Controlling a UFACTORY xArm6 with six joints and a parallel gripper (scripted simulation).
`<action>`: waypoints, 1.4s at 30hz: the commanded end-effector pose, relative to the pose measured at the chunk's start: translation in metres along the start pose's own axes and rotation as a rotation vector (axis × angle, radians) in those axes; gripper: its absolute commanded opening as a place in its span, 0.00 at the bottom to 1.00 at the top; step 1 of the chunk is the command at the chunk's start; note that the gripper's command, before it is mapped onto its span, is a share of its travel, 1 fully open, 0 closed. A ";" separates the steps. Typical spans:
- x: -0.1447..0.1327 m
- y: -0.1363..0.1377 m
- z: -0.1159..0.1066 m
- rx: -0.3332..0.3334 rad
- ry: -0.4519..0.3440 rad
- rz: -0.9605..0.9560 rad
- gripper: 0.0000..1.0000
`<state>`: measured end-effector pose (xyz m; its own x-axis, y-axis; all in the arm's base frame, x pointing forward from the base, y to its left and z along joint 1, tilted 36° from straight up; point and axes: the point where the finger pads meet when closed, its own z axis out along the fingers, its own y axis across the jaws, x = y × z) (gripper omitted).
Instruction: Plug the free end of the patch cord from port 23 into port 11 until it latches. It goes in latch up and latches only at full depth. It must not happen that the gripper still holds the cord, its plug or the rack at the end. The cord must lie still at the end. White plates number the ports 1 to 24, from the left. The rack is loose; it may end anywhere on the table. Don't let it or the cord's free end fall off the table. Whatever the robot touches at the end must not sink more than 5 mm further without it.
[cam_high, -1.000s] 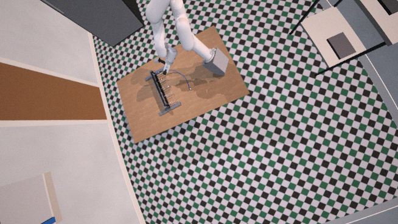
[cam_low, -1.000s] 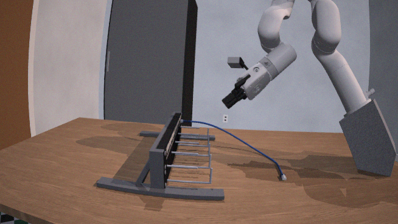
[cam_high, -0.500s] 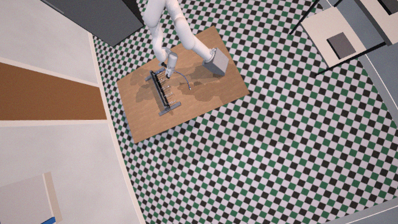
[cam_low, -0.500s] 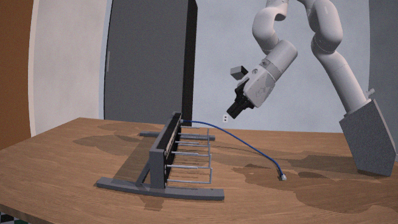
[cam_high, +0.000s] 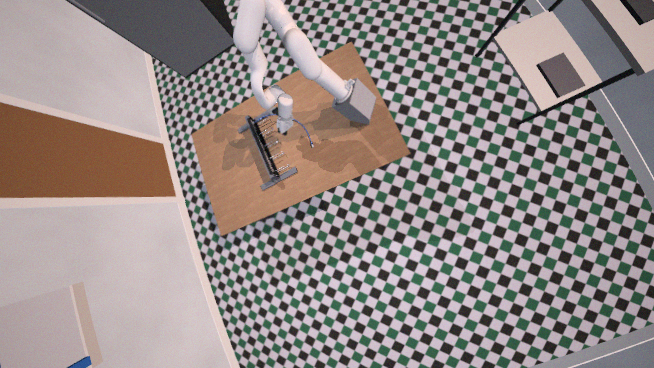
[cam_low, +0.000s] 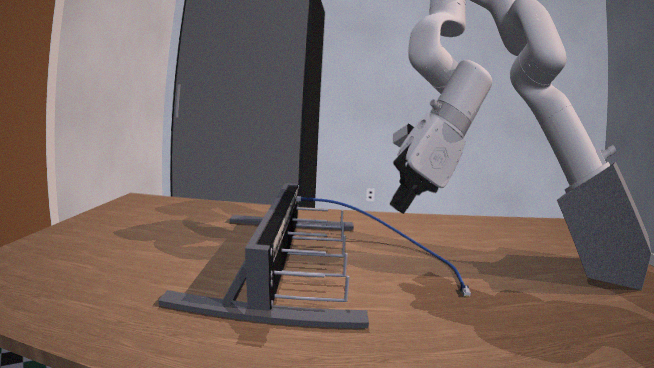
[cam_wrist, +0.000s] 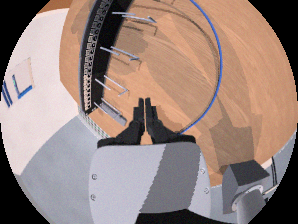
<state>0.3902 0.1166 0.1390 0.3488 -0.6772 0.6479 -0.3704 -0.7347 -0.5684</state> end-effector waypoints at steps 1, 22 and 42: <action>-0.030 0.007 0.004 -0.110 -0.018 0.124 0.00; -0.118 0.049 -0.012 -0.424 -0.051 0.423 0.00; -0.141 0.064 -0.020 -0.517 -0.038 0.491 0.00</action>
<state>0.2999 0.1648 0.0215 0.0663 -0.9327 0.3544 -0.8477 -0.2400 -0.4730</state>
